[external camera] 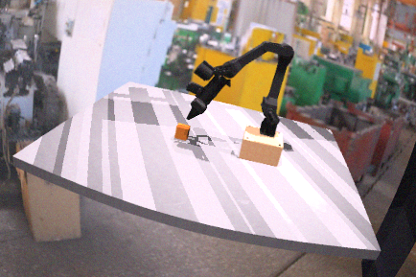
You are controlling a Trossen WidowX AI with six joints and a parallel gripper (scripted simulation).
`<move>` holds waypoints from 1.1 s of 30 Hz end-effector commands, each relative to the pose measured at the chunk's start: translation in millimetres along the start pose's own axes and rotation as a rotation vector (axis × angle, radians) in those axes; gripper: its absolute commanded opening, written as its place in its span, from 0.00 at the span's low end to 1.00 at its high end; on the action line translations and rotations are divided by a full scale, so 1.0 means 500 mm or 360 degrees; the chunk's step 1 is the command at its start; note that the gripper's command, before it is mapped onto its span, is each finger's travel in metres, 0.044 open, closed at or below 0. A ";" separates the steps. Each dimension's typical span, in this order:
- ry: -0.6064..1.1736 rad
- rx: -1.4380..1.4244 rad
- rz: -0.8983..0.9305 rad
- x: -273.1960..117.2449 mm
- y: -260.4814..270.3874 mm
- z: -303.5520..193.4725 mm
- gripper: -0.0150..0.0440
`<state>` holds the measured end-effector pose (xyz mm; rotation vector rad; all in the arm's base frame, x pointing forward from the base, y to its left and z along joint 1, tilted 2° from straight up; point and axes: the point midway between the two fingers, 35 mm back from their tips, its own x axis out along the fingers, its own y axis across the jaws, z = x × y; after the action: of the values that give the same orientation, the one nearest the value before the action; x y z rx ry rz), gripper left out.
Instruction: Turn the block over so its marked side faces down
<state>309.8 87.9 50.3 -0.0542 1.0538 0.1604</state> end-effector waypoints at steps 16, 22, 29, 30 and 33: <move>0.0758 0.0007 0.0011 -0.011 0.003 0.076 1.00; 0.0758 0.0007 0.0011 -0.006 0.004 0.074 1.00; 0.0758 0.0007 0.0011 0.051 0.004 0.044 1.00; 0.0758 0.0007 0.0011 0.051 0.004 0.044 1.00; 0.0758 0.0007 0.0012 0.075 0.004 0.032 1.00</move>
<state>341.6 94.6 38.3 -0.0871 1.5253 0.1487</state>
